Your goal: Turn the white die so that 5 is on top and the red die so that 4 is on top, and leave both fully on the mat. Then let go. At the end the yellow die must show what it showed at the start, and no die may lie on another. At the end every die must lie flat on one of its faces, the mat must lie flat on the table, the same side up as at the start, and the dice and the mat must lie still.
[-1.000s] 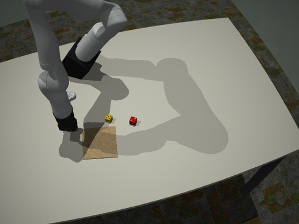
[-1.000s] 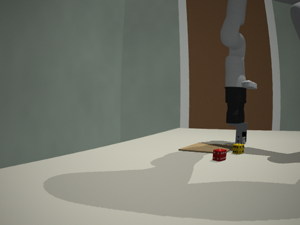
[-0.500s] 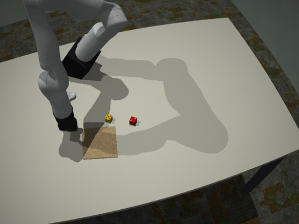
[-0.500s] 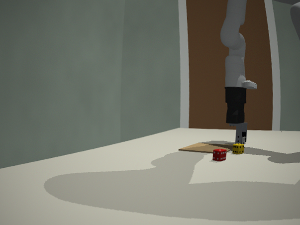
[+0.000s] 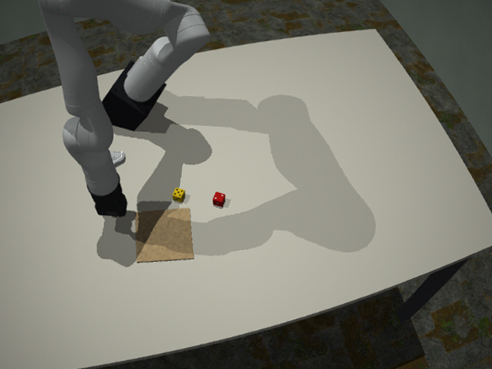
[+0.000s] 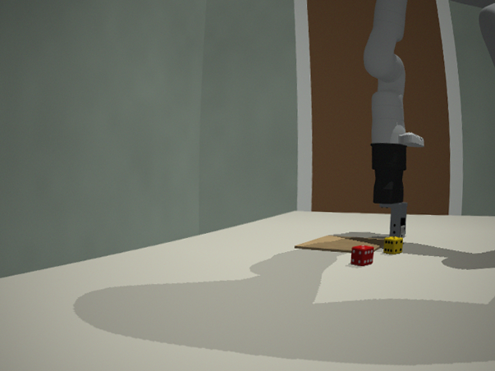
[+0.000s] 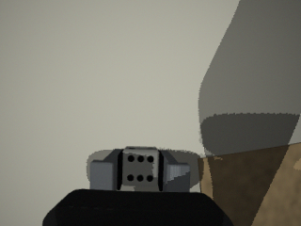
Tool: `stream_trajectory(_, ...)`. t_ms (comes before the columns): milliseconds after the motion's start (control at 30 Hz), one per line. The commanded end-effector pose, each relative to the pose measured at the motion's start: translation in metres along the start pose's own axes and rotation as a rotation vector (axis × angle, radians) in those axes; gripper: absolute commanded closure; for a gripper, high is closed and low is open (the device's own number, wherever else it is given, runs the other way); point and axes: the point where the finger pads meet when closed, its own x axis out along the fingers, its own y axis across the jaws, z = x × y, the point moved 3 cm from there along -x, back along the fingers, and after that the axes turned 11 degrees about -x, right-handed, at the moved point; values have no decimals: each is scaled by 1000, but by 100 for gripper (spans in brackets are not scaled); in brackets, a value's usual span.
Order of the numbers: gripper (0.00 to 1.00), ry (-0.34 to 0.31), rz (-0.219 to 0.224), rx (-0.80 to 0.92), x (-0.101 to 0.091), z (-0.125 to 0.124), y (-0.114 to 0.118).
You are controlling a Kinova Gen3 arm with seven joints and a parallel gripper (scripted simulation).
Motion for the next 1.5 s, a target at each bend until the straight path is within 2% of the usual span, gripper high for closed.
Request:
stream_trajectory(0,51,-2,0,8,1,0,0)
stream_trajectory(1100,51,-2,0,8,0,0,0)
stream_trajectory(1400,51,-2,0,8,-14,0,0)
stream_trajectory(1467,51,-2,0,8,-22,0,0)
